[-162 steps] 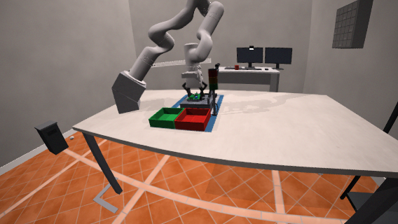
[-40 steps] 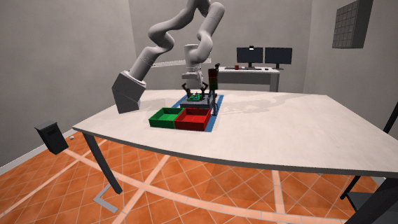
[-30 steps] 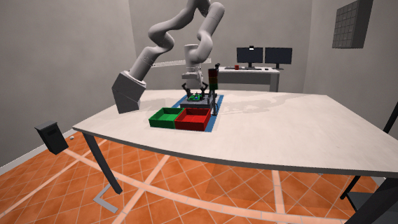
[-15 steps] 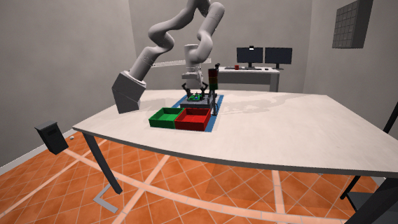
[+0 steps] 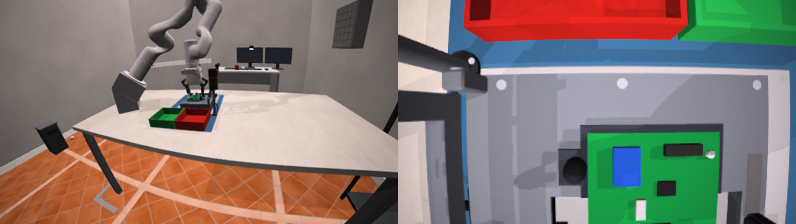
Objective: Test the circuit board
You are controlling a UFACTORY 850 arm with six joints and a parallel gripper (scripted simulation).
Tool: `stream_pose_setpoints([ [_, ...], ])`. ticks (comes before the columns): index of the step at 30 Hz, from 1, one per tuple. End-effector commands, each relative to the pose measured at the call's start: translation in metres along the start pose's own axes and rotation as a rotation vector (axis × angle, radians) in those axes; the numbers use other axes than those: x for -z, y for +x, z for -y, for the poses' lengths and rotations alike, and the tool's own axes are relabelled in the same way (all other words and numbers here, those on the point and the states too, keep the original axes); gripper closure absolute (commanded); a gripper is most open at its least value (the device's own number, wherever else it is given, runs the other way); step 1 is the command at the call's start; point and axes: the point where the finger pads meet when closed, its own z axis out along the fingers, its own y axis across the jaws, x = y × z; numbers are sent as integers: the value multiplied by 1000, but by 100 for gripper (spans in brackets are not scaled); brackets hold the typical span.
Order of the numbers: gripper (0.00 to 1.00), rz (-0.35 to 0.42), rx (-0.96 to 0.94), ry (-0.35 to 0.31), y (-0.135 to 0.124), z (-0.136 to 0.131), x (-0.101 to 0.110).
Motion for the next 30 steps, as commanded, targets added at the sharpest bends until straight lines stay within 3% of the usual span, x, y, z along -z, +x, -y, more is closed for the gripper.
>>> stream_pose_setpoints([
  [1, 0, 1, 0, -1, 0, 1, 28],
  [6, 0, 1, 0, -1, 0, 1, 70],
  [8, 0, 1, 0, -1, 0, 1, 70],
  [23, 0, 1, 0, -1, 0, 1, 191],
  [25, 0, 1, 0, -1, 0, 1, 191],
  [30, 0, 1, 0, -1, 0, 1, 221],
])
